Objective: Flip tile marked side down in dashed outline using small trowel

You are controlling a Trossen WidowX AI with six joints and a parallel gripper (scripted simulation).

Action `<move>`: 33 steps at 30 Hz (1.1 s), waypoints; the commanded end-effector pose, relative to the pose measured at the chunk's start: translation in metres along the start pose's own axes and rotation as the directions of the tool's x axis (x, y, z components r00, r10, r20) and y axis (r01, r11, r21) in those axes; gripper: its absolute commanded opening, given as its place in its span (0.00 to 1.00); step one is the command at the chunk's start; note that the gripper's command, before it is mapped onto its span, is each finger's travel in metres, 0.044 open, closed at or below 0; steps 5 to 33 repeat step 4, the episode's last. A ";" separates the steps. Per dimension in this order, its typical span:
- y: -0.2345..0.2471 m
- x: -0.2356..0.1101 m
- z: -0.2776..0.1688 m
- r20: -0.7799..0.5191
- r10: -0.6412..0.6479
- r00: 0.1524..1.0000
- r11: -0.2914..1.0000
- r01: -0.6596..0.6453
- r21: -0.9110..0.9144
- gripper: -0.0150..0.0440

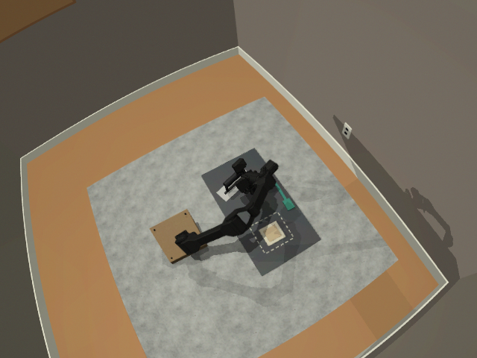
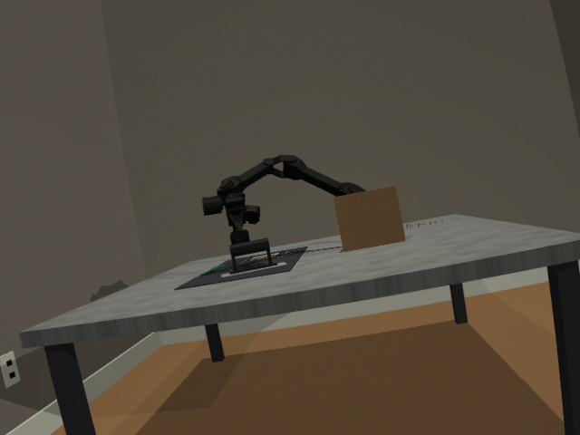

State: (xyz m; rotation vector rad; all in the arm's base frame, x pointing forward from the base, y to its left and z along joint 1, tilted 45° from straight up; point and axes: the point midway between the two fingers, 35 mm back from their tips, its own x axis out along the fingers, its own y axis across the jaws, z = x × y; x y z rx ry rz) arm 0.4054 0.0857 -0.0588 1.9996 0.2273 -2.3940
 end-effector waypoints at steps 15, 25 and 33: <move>-0.064 -0.052 0.054 0.007 -0.006 1.000 1.000 0.006 -0.004 0.76; -0.064 -0.052 0.054 0.007 -0.006 1.000 1.000 0.006 -0.004 0.76; -0.064 -0.052 0.054 0.007 -0.006 1.000 1.000 0.006 -0.004 0.76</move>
